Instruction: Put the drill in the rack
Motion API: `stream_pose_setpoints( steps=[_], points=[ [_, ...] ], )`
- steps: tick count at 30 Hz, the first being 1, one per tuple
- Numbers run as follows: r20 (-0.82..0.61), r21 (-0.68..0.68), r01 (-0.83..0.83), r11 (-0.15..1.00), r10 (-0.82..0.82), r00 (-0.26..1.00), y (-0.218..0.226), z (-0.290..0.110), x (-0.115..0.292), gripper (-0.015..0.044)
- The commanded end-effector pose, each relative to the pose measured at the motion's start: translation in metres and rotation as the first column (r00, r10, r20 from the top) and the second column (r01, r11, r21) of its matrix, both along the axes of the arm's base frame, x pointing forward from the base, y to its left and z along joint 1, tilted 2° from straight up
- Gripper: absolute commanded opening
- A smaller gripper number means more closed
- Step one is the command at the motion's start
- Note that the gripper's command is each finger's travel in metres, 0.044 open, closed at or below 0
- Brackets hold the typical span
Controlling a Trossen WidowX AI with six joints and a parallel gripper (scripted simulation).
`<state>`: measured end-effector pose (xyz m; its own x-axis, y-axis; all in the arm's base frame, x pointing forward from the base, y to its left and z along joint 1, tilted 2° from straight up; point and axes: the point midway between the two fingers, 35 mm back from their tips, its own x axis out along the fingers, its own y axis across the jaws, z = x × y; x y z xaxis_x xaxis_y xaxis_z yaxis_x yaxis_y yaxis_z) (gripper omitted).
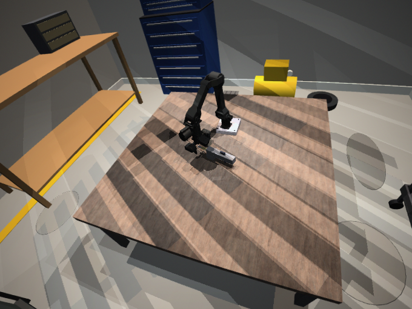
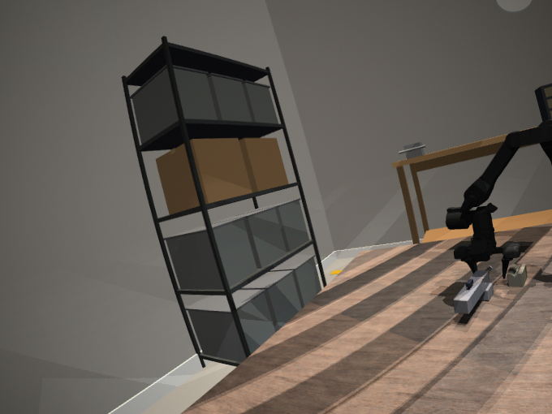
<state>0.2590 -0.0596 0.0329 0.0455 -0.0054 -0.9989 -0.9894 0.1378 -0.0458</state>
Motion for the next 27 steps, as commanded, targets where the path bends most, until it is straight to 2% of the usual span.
stream_pose_setpoints(
  steps=[1,27],
  points=[
    [0.002,0.004,0.003,1.0,-0.003,1.0,0.003,-0.001,0.0005,0.044],
    [0.002,0.005,0.003,1.0,-0.003,1.0,0.0121,-0.0036,0.0027,0.044]
  ],
)
